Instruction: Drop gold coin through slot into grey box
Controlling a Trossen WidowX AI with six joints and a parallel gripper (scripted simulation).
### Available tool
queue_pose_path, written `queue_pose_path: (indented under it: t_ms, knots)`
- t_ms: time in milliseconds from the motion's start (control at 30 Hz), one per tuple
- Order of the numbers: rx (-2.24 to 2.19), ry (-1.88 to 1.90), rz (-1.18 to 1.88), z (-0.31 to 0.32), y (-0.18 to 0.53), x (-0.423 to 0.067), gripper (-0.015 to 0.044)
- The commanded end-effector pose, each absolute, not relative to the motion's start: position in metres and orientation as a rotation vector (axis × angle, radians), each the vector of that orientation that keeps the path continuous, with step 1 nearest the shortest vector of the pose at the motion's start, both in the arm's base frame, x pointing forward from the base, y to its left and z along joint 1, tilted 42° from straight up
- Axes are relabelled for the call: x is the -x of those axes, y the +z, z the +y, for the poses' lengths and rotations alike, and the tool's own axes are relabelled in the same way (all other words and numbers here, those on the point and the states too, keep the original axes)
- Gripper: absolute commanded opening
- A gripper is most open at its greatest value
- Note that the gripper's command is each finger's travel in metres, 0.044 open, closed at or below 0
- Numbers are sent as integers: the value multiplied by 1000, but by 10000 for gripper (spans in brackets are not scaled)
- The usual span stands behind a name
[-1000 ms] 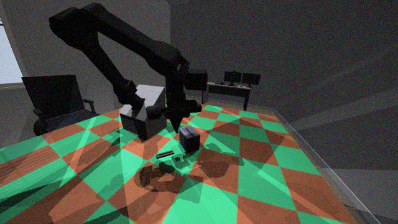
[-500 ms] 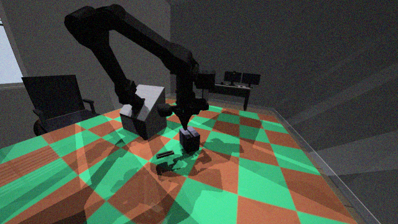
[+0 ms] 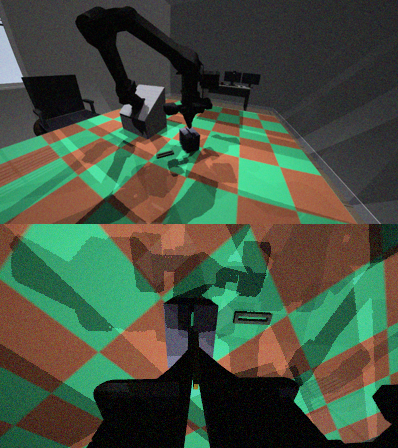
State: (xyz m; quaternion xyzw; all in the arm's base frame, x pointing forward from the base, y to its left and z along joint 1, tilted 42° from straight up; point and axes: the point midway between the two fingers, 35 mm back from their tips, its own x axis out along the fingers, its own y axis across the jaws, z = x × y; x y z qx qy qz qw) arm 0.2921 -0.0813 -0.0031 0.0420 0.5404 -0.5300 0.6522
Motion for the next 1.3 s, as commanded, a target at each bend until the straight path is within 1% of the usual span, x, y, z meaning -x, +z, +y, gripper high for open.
queue_pose_path:
  t_ms: [0, 1267]
  knots:
    - [-95, -1201, 1227, -82, -2, -292, 0]
    - [-93, -1200, 1225, -81, -10, -292, 0]
